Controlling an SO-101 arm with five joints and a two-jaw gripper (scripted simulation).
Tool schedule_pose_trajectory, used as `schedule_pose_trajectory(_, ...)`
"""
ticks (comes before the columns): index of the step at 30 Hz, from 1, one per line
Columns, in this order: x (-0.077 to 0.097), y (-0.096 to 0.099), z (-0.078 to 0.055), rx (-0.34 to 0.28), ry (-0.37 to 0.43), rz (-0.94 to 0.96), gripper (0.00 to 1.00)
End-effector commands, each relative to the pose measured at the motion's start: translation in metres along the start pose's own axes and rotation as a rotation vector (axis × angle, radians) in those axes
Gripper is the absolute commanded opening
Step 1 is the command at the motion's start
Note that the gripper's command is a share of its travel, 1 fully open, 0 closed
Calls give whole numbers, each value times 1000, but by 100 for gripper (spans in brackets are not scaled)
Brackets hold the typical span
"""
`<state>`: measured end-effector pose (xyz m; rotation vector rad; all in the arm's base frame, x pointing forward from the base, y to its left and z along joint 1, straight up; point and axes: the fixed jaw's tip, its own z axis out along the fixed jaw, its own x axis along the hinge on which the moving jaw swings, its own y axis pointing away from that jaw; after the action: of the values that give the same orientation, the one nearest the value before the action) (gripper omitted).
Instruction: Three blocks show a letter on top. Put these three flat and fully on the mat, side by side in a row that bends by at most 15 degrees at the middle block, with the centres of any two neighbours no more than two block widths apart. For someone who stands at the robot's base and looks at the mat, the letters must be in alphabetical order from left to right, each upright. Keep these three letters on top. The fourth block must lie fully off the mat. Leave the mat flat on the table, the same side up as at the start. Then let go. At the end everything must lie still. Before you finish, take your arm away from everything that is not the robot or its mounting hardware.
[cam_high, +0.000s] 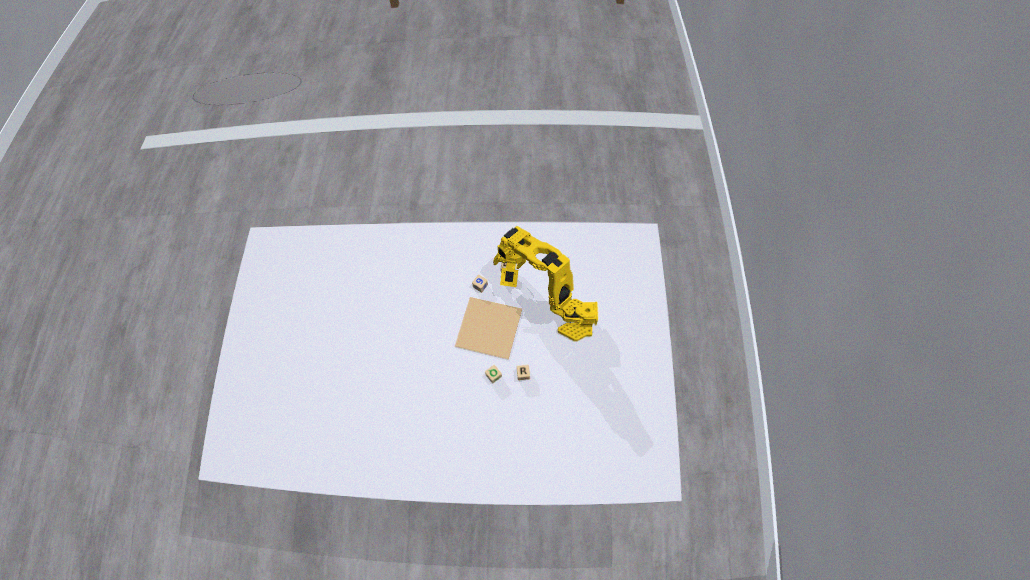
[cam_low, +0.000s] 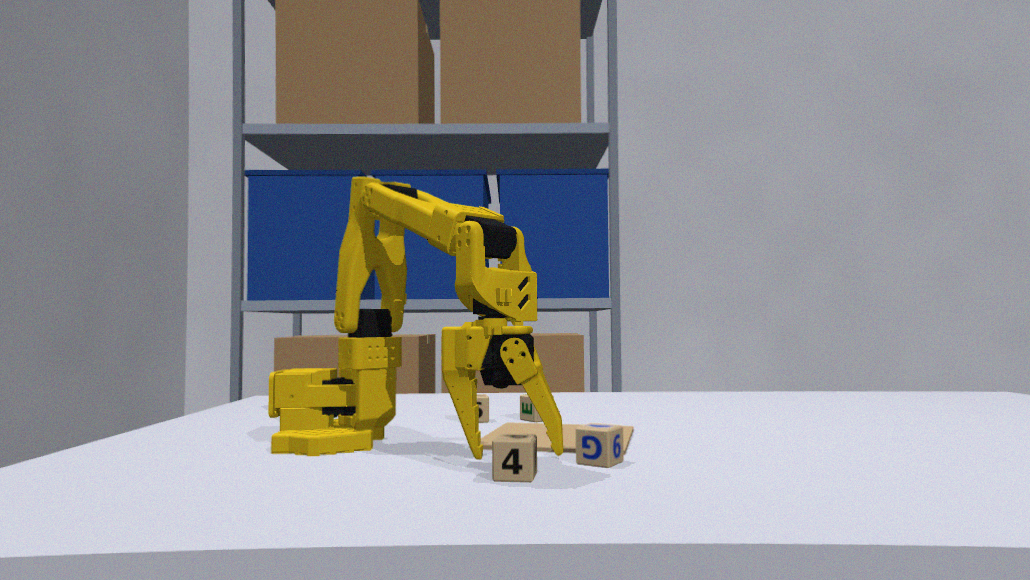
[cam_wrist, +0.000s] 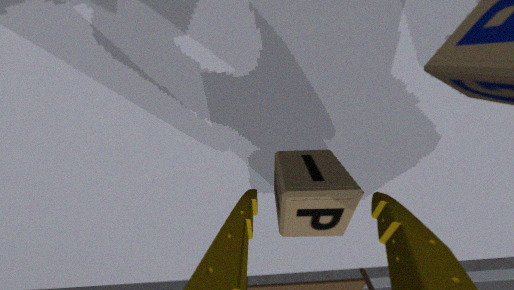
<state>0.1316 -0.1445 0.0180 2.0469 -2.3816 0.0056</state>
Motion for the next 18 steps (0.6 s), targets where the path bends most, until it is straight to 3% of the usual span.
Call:
schedule_pose_trajectory(1,11,-12,-17,94,72,0,35)
schedule_pose_trajectory(18,11,-14,-17,95,71,0,31)
